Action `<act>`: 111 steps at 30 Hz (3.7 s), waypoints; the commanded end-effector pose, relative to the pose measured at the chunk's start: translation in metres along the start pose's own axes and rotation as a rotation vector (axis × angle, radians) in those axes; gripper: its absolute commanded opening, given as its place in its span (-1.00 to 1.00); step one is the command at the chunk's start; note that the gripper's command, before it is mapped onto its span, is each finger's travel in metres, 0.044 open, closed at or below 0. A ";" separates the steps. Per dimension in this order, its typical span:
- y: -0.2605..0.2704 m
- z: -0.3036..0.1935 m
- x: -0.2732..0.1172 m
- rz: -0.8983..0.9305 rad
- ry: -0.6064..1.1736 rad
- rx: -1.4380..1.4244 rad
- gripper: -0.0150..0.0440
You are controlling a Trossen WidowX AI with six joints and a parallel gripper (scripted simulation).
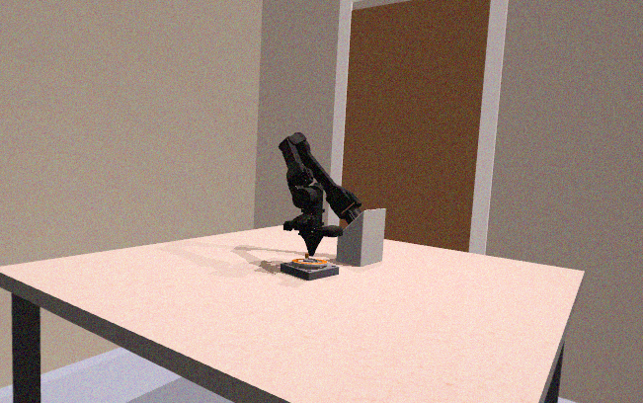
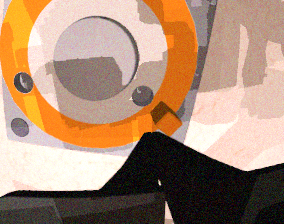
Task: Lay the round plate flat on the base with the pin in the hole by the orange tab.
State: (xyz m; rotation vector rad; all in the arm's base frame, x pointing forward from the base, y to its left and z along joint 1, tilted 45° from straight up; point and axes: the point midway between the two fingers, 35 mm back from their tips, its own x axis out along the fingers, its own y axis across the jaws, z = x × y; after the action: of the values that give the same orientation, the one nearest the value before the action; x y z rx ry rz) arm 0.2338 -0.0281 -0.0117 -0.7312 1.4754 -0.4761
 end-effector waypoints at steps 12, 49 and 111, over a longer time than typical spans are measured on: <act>-0.013 0.010 -0.001 -0.012 -0.007 0.014 -0.49; -0.025 0.047 -0.005 -0.012 -0.009 0.016 -0.49; 0.007 0.092 -0.006 -0.011 -0.011 0.018 -0.49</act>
State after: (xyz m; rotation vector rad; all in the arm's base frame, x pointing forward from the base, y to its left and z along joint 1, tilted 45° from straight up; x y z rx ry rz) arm 0.3221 -0.0073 -0.0131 -0.7302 1.4538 -0.4956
